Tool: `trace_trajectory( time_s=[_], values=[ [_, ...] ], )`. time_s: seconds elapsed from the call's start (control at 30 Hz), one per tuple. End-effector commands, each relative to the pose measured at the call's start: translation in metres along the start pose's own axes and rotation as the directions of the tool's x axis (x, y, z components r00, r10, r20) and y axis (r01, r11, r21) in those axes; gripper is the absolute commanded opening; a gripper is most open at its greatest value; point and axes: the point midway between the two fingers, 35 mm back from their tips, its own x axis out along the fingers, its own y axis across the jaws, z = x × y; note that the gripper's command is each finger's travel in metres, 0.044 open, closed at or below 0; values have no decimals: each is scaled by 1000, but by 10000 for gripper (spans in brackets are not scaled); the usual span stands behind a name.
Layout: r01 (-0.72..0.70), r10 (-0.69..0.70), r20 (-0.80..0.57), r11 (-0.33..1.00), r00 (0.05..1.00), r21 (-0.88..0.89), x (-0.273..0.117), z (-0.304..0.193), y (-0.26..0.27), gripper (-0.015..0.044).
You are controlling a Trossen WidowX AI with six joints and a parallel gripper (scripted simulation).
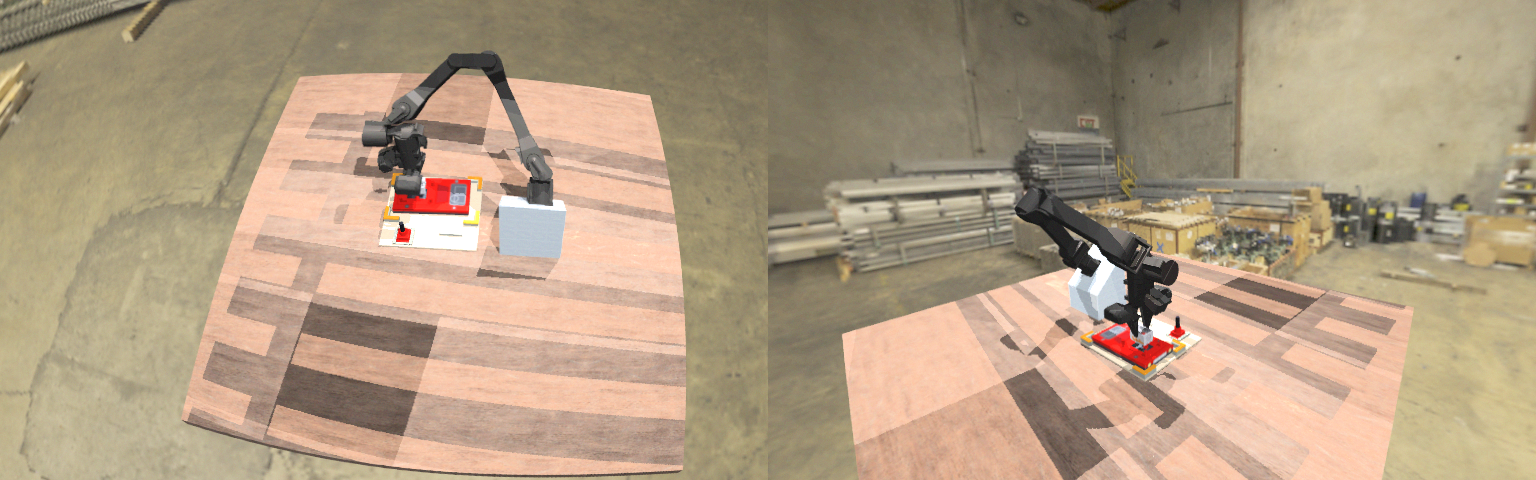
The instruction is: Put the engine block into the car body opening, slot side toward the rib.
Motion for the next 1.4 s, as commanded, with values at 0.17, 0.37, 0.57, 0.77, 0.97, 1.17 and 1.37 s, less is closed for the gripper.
trace_trajectory(
  time_s=[0.17,0.37,0.57,0.77,0.97,1.17,1.37],
  values=[
    [3,-3,1,1000,1000,3,2,0,0,159],
    [3,-3,1,1000,1000,-4,4,0,0,159],
    [4,-3,1,1000,1000,-3,6,0,0,159],
    [4,-4,1,1000,1000,-2,7,0,0,159],
    [4,-4,1,1000,1000,-2,9,0,0,159],
    [4,-4,1,1000,1000,-2,11,0,0,159],
    [4,-4,1,1000,1000,-2,12,0,0,159]
  ],
)
